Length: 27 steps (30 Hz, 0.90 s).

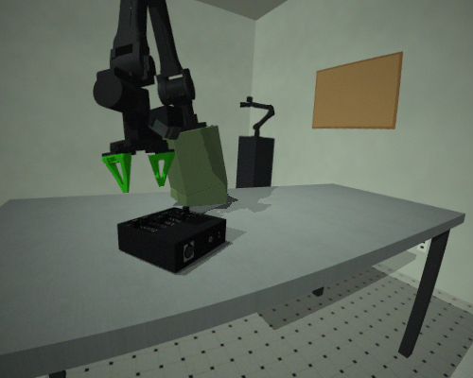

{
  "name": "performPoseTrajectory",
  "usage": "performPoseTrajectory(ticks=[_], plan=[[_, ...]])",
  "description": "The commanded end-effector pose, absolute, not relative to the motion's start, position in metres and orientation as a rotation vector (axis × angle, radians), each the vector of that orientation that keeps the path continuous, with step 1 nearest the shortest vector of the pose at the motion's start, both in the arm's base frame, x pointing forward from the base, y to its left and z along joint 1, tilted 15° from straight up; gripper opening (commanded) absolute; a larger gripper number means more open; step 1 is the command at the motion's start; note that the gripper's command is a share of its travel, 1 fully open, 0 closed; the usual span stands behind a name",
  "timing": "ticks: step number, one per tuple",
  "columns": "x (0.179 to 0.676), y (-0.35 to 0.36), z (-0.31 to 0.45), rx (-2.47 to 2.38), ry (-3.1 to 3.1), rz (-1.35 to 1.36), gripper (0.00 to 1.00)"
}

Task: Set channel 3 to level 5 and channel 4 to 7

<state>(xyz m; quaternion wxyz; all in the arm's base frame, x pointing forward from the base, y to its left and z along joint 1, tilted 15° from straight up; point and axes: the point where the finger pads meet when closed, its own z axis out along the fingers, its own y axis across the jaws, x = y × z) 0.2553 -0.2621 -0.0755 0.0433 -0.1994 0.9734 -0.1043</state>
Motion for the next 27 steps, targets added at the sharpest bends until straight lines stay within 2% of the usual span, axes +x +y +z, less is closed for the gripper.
performPoseTrajectory(ticks=[1, 10, 12, 13, 17, 18, 21, 23, 27], plan=[[0.266, -0.268, -0.07, -0.615, 2.96, -0.344, 1.0], [0.335, -0.231, -0.01, -1.465, 2.84, -0.371, 1.0], [0.335, -0.231, -0.01, -1.465, 2.84, -0.371, 1.0], [0.347, -0.223, 0.001, -1.715, 2.73, -0.381, 1.0], [0.352, -0.212, -0.002, -2.052, 2.57, -0.341, 1.0], [0.331, -0.214, -0.011, -2.127, 2.55, -0.277, 1.0], [0.328, -0.212, -0.014, -2.142, 2.544, -0.258, 1.0], [0.346, -0.221, 0.0, -2.113, 2.527, -0.344, 1.0], [0.35, -0.218, 0.003, -2.118, 2.511, -0.361, 1.0]])
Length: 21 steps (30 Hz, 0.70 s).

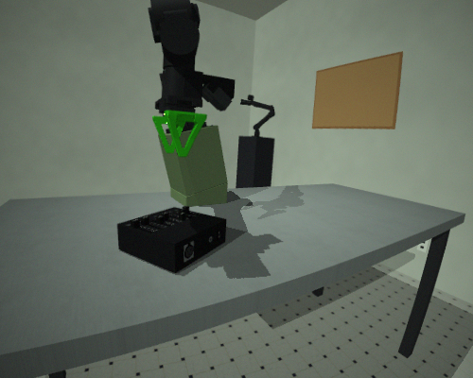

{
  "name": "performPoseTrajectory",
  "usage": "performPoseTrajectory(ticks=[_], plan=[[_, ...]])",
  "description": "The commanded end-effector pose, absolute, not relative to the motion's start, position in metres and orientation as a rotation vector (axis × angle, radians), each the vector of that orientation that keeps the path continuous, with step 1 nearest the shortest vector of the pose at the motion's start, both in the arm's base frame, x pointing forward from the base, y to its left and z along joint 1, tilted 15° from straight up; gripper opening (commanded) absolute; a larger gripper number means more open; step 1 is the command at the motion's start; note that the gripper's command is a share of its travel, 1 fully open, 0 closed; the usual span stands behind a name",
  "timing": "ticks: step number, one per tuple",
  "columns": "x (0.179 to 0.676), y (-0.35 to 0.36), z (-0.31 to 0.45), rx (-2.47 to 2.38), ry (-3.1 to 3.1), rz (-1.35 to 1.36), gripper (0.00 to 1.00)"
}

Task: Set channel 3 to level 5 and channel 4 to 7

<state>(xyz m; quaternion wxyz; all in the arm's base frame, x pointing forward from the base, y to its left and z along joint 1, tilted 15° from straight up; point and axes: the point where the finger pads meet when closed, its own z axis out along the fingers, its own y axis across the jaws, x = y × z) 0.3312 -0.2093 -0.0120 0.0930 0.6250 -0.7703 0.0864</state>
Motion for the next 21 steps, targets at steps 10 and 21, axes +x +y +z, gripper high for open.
performPoseTrajectory(ticks=[10, 21], plan=[[0.344, -0.205, -0.045, 1.51, -2.564, 0.312, 1.0], [0.364, -0.209, -0.096, 0.786, -2.943, 0.381, 1.0]])
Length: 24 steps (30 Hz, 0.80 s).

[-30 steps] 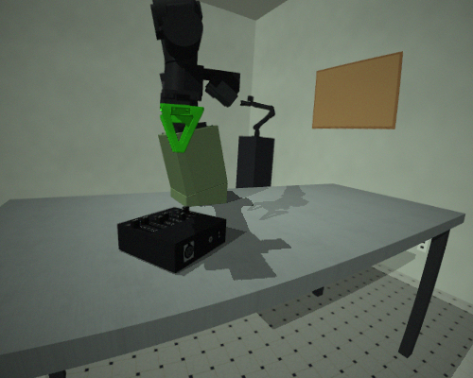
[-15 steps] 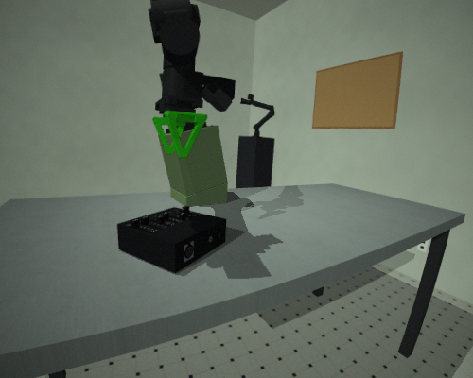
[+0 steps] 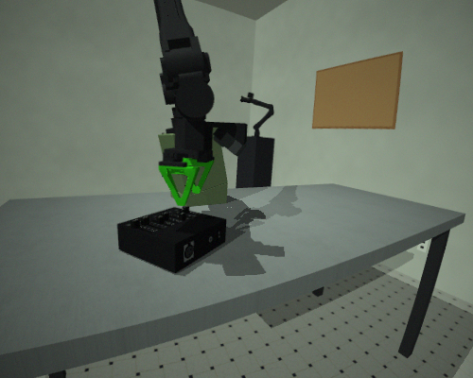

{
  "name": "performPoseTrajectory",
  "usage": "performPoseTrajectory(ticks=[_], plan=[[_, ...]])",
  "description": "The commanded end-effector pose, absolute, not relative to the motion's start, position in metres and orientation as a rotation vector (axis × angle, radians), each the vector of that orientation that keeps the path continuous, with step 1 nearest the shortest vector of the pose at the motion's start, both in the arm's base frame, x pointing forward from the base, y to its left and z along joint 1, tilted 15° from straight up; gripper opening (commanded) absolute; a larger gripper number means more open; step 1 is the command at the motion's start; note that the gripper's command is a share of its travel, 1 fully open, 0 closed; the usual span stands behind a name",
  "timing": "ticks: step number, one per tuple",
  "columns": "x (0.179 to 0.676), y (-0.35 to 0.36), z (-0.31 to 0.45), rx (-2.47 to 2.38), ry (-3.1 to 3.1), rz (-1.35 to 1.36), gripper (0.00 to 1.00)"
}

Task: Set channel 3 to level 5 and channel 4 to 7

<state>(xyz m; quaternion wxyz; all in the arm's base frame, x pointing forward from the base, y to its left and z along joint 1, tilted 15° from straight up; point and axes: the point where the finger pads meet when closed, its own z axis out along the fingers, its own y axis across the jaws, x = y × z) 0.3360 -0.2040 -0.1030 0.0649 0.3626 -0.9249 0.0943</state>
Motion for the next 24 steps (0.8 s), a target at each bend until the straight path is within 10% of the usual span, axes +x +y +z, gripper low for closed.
performPoseTrajectory(ticks=[1, 4, 5, 24], plan=[[0.362, -0.208, -0.099, 0.722, -2.964, 0.382, 1.0], [0.367, -0.21, -0.088, 0.587, -3.03, 0.437, 1.0], [0.366, -0.209, -0.09, 0.587, -3.026, 0.431, 0.0], [0.353, -0.207, -0.101, 0.577, -2.996, 0.382, 0.0]])
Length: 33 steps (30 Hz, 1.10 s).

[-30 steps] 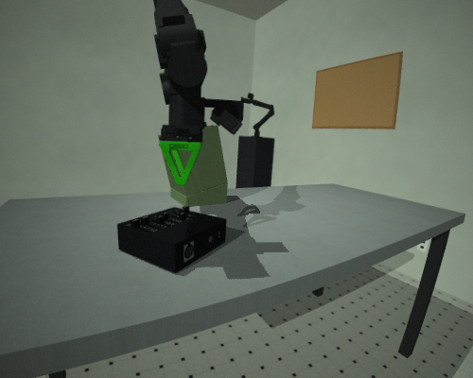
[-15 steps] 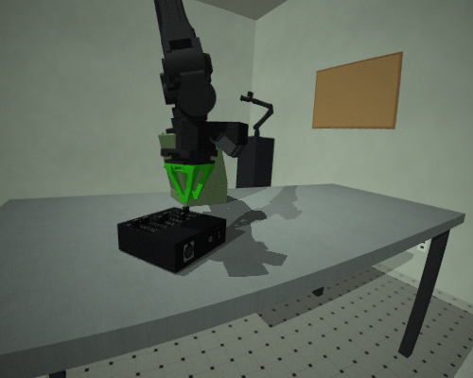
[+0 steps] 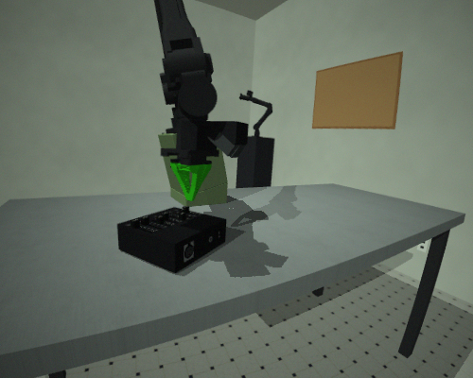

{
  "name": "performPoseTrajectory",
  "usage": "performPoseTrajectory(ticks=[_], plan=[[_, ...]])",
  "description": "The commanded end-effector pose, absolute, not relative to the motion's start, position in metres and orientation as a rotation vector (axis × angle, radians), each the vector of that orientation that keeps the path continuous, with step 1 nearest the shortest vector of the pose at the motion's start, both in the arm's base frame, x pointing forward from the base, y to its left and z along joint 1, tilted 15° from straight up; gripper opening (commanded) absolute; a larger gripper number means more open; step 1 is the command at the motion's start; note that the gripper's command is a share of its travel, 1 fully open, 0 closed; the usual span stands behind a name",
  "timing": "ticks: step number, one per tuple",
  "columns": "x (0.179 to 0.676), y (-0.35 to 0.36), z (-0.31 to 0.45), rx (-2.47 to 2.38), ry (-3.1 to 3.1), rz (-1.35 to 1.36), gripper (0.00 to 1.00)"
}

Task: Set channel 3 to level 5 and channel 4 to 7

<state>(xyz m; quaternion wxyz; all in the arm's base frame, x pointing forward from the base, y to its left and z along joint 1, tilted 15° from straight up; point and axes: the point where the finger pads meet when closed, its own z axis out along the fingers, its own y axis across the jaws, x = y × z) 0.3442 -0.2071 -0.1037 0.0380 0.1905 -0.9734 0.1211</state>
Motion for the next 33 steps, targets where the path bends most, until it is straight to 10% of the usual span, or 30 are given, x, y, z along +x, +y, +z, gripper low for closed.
performPoseTrajectory(ticks=[1, 33], plan=[[0.3531, -0.2074, -0.1007, 0.577, -2.996, 0.382, 0.0], [0.3548, -0.2132, -0.1061, 0.576, -3.003, 0.393, 0.0]])
